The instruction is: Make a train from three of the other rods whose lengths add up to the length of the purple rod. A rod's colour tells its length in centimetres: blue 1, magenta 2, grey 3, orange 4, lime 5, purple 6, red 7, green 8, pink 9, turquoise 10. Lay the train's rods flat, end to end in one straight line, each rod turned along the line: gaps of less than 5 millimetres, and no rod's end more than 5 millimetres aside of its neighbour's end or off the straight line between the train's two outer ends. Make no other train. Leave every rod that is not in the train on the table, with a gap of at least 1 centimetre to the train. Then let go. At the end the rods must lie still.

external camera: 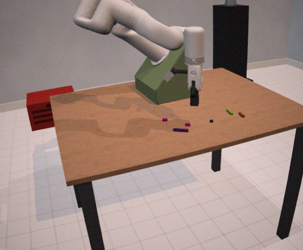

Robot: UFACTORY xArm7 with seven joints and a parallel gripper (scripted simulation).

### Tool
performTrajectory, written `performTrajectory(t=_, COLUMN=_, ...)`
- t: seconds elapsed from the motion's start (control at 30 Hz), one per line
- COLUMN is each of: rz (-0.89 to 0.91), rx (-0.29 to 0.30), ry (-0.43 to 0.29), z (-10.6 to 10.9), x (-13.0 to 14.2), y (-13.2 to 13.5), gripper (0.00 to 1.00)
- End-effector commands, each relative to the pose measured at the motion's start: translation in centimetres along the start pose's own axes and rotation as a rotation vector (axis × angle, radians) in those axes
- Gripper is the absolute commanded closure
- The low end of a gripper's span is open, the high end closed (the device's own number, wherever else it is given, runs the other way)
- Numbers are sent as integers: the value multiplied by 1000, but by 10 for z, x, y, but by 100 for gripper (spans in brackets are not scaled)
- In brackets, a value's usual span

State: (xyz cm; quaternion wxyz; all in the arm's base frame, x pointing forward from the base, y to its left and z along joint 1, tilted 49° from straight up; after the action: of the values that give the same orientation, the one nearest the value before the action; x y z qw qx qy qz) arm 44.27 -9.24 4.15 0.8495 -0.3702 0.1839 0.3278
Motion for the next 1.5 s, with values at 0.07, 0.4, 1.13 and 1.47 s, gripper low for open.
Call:
performTrajectory(t=0.07, rz=0, rx=-2, ry=-4, z=-17, x=1, y=0, gripper=96)
performTrajectory(t=0.4, rz=0, rx=-2, ry=-4, z=-53, x=2, y=0, gripper=96)
performTrajectory(t=1.13, rz=0, rx=-2, ry=-4, z=-80, x=2, y=0, gripper=96)
performTrajectory(t=1.47, rz=0, rx=-2, ry=-4, z=-80, x=2, y=0, gripper=96)
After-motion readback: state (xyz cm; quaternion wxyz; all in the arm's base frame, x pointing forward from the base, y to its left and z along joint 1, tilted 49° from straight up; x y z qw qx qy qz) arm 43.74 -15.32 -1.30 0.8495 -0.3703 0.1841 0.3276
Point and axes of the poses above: the point where the finger pads meet when closed, its own z axis back along the fingers, its own y axis across the jaws, x = y × z, the point moved 7 cm from there along z, back along the fingers, and after that the axes turned 6 degrees about -z, right-handed, at the moved point
